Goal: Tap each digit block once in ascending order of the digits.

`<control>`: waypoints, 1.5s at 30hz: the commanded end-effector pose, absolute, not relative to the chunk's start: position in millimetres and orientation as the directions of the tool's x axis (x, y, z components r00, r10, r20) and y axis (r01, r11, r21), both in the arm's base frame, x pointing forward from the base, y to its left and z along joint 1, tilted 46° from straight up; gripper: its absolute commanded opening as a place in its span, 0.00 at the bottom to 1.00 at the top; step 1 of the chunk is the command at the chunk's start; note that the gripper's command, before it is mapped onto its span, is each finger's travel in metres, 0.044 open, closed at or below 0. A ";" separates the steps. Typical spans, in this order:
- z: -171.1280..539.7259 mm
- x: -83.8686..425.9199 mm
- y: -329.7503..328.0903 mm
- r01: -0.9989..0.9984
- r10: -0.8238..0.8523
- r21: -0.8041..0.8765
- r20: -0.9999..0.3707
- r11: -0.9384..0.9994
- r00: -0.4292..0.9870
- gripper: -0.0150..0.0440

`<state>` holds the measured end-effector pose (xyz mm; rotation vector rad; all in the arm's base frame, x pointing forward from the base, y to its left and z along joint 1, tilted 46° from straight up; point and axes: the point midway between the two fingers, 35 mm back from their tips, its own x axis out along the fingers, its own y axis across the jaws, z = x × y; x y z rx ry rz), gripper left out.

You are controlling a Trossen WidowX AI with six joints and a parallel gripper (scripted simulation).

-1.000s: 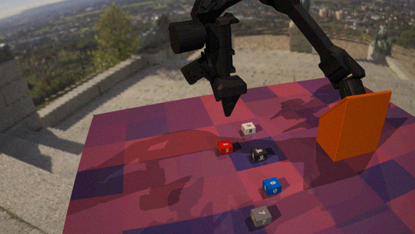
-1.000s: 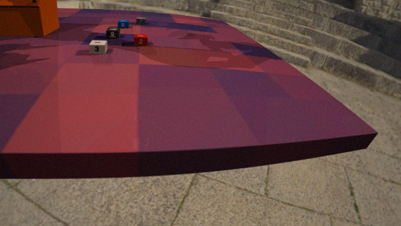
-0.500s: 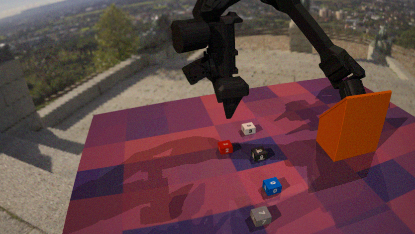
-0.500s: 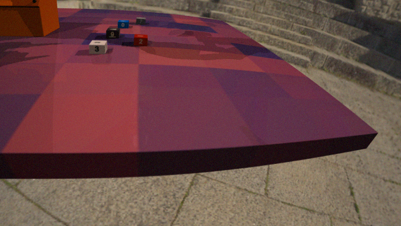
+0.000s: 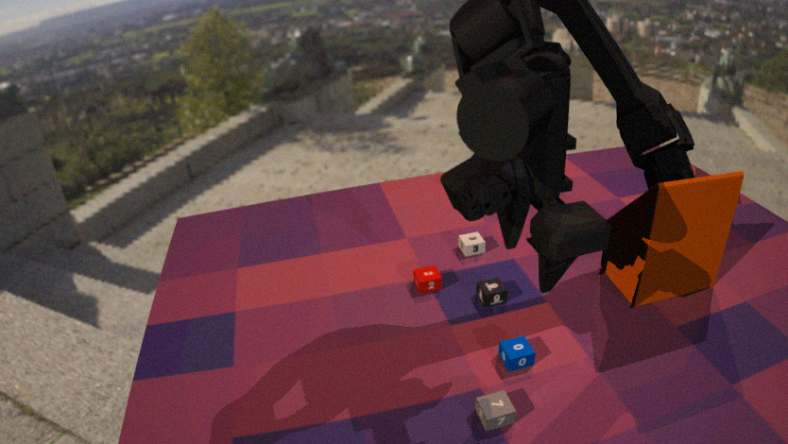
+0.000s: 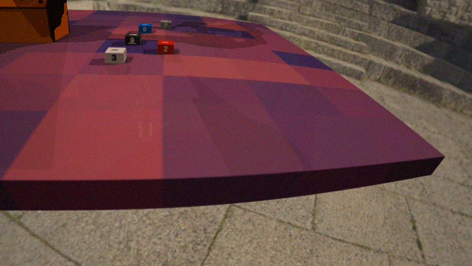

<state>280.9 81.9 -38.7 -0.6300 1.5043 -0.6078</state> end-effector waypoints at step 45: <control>-116.9 275.3 2.8 -0.013 -0.713 -0.713 -0.701 0.701 -0.024 0.29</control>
